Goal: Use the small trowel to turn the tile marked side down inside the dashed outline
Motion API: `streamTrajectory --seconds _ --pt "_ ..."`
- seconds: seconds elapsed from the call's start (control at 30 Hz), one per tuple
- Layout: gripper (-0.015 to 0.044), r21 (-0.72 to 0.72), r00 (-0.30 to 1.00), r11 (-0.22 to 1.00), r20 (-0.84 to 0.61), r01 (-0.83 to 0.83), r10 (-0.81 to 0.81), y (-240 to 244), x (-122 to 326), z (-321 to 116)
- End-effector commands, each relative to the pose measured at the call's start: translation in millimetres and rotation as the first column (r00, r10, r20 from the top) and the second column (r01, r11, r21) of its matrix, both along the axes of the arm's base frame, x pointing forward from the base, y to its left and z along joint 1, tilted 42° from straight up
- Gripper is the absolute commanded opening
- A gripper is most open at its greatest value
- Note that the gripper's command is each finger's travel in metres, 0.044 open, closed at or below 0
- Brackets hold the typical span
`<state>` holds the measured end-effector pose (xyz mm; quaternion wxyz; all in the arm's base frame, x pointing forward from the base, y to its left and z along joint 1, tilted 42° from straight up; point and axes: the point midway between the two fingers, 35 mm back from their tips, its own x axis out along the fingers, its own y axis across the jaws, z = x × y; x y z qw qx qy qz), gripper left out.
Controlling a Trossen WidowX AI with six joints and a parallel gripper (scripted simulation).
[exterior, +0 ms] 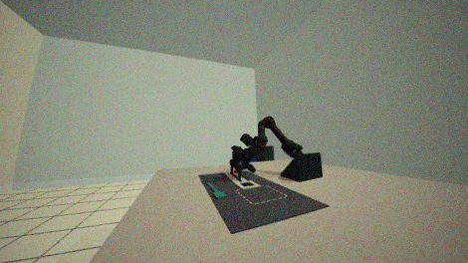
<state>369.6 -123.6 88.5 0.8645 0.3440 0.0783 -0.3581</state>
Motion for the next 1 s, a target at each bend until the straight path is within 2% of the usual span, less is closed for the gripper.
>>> streamTrajectory --seconds 0.0,0.33,0.6,0.97 --pt "0.0 0.006 1.0 1.0 -0.008 -0.01 0.011 7 0 -8" --pt "0.0 0.006 1.0 1.0 -0.007 -0.011 0.011 18 1 -17" --pt "0.0 0.1 1.0 0.995 0.003 -0.015 0.015 18 1 -8" --pt "0.0 0.111 1.0 0.994 0.005 -0.016 0.016 37 2 1"
